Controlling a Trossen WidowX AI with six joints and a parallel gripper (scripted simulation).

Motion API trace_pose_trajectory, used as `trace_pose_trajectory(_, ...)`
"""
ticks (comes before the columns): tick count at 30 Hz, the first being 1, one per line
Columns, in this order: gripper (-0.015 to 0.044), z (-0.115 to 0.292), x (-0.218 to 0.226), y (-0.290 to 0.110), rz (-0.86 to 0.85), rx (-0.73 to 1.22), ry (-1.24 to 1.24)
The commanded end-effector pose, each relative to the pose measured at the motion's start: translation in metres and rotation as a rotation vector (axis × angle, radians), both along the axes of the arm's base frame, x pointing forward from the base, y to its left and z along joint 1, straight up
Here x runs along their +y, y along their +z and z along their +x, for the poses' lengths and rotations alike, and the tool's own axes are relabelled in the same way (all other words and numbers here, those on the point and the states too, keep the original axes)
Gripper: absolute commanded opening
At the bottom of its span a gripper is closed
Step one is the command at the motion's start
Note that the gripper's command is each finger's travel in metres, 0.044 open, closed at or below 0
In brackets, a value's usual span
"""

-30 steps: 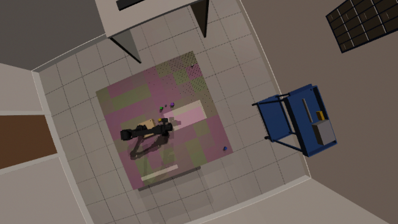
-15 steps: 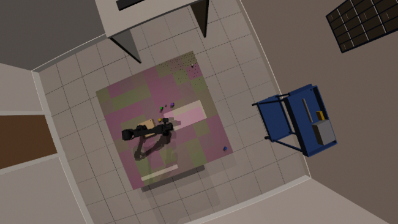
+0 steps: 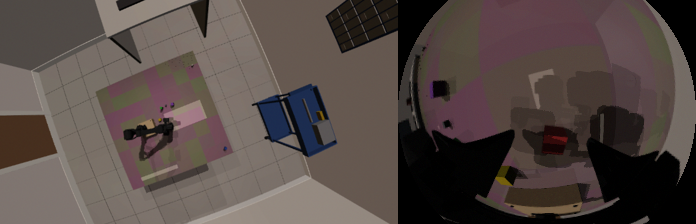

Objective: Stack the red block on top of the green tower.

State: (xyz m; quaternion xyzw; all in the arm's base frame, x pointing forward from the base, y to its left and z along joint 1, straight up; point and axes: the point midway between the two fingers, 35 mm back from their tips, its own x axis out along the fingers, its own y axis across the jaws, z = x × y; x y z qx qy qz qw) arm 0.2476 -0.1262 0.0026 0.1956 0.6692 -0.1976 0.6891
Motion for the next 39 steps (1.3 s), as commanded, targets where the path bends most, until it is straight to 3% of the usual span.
trace_pose_trajectory(1,0.044,-0.0012,-0.0006,-0.0036,-0.003,0.008,0.005)
trace_pose_trajectory(14,0.044,-0.0012,-0.0006,-0.0027,-0.003,0.008,0.005)
trace_pose_trajectory(27,0.0099,-0.0012,-0.0006,-0.0027,-0.003,0.008,0.005)
trace_pose_trajectory(39,0.0019,-0.0012,-0.0006,-0.0027,-0.003,0.008,0.005)
